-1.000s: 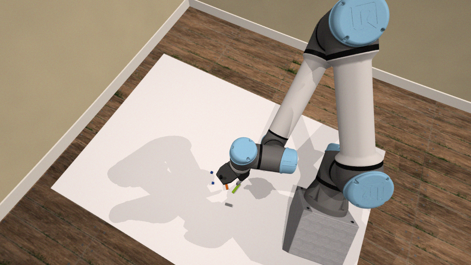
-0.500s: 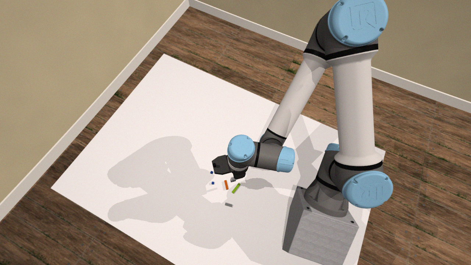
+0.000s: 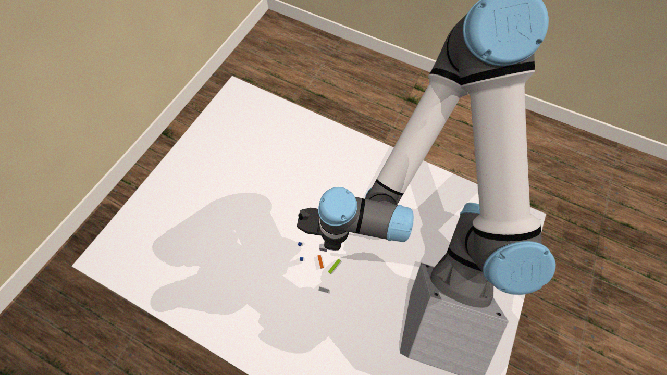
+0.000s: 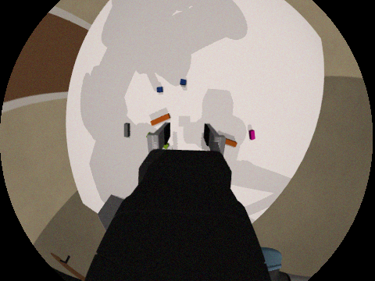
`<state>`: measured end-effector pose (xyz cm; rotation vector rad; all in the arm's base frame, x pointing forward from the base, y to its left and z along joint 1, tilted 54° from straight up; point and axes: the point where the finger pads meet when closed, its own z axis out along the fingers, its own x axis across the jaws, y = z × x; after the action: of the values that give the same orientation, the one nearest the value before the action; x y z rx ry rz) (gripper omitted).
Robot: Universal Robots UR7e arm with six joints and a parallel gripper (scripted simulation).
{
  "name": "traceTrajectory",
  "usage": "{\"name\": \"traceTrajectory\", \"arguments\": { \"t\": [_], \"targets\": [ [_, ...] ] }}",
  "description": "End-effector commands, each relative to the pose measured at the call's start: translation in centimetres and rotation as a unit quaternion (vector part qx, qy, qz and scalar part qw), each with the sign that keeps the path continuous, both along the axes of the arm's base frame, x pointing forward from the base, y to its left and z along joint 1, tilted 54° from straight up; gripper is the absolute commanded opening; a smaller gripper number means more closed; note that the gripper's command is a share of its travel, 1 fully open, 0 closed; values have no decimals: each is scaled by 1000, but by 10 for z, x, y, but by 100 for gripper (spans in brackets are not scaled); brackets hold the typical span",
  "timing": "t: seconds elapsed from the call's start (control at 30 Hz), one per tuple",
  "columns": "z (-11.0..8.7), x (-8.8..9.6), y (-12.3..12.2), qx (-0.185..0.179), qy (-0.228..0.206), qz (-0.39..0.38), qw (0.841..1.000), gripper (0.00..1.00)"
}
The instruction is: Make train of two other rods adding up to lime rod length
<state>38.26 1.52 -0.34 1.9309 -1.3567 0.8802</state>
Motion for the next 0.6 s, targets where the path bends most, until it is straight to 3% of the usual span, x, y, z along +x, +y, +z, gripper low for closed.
{"name": "traceTrajectory", "arguments": {
  "t": [0.0, 0.37, 0.43, 0.57],
  "targets": [
    [5, 5, -2, 10, -64, -53, 996, 100],
    [15, 12, -9, 37, -188, -146, 971, 100],
    [15, 12, -9, 37, -188, -146, 971, 100],
    [19, 15, -12, 49, -245, -188, 950, 100]
  ]
}}
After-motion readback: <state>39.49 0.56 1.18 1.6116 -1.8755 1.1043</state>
